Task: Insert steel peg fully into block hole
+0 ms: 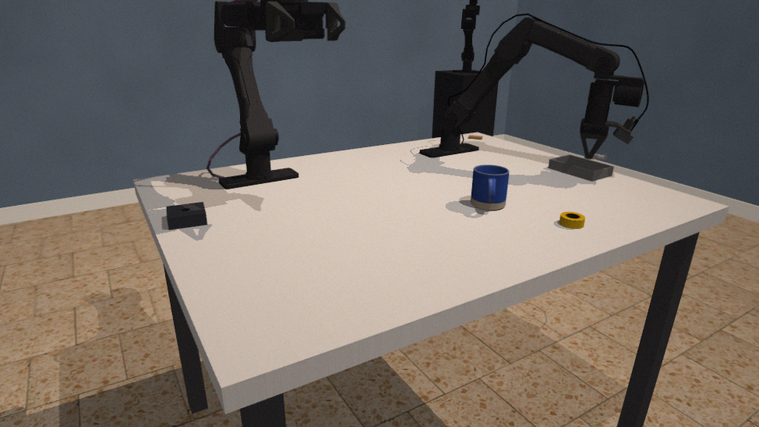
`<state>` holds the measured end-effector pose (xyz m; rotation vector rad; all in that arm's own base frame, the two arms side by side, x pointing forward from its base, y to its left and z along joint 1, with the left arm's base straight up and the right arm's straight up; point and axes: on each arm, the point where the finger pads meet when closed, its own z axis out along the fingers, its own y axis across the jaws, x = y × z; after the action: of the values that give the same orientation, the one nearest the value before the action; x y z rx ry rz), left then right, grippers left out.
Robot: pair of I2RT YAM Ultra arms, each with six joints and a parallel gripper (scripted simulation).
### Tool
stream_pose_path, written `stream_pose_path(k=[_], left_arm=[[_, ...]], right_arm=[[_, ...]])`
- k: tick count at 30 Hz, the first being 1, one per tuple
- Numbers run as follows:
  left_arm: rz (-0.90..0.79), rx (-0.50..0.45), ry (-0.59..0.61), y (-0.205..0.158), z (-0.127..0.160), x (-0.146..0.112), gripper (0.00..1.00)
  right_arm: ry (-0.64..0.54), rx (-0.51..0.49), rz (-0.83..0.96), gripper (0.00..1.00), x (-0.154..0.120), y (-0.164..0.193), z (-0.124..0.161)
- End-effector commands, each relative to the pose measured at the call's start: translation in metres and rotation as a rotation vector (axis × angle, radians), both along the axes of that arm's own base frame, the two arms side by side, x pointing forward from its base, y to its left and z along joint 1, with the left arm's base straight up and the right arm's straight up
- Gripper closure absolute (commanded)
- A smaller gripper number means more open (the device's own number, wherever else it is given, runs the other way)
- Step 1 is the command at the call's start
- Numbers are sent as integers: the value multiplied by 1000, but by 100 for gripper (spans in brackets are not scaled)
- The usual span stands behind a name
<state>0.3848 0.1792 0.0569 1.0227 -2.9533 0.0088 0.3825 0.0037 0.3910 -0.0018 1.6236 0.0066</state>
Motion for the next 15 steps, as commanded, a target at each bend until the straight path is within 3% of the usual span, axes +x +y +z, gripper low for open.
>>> stream_pose_path(k=[1, 5, 15], left_arm=[[-1, 22, -30, 3, 50, 6, 100], [4, 20, -13, 3, 76, 2, 100], [5, 20, -13, 3, 78, 1, 100]], right_arm=[[-53, -3, -5, 0, -1, -3, 16], [-53, -3, -5, 0, -1, -3, 16], [-53, -3, -5, 0, -1, -3, 16]])
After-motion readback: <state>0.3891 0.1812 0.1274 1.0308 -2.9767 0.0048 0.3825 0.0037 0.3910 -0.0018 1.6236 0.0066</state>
